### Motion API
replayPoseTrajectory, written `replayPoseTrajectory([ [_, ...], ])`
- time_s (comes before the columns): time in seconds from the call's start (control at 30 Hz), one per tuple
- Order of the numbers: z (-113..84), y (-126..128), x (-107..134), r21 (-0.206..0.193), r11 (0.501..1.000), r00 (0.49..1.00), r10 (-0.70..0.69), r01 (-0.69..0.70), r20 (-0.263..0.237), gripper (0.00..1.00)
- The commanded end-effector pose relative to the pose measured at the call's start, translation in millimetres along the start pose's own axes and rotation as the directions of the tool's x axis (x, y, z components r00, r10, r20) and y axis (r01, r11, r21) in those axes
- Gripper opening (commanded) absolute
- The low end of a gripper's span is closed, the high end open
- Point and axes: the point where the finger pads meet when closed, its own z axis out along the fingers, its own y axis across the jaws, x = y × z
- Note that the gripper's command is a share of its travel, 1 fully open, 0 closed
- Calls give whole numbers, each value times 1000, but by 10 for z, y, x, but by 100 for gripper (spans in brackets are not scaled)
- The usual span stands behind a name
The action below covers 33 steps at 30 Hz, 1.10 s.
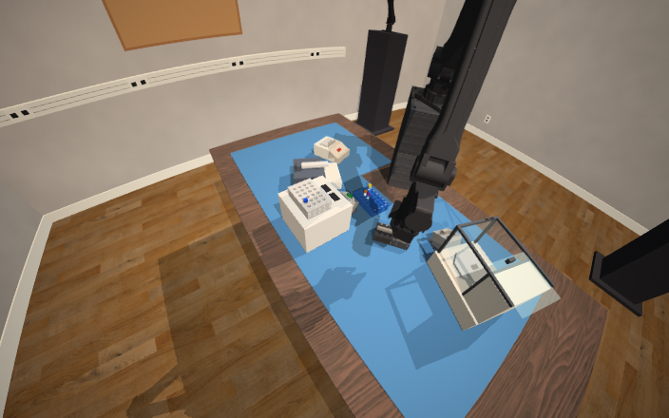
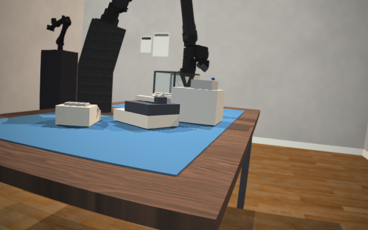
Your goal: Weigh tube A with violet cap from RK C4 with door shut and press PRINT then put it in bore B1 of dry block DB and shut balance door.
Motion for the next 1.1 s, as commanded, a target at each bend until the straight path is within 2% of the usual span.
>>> replayPoseTrajectory([
  [0.0, 124, -220, 123, -7, 987, 987, -159, 159, 2, 36],
  [0.13, 197, -418, 260, -9, 977, 978, -211, 211, 0, 36],
  [0.33, 319, -790, 568, -13, 932, 932, -363, 363, -2, 36],
  [0.4, 319, -790, 568, -13, 932, 932, -363, 363, -2, 36],
  [0.43, 303, -849, 583, -10, 919, 919, -394, 394, 8, 36],
  [0.6, 395, -1115, 946, -21, 863, 863, -506, 505, -2, 36],
  [0.63, 394, -1117, 951, -21, 863, 863, -505, 505, -2, 36],
  [0.87, 427, -1368, 1359, -28, 772, 773, -635, 635, 3, 36],
  [0.97, 427, -1368, 1358, -28, 772, 773, -635, 635, 3, 36],
  [1.0, 353, -1337, 1063, 13, 754, 753, -657, 657, 39, 36],
  [1.07, 348, -1327, 1049, 13, 754, 753, -657, 657, 39, 36],
])
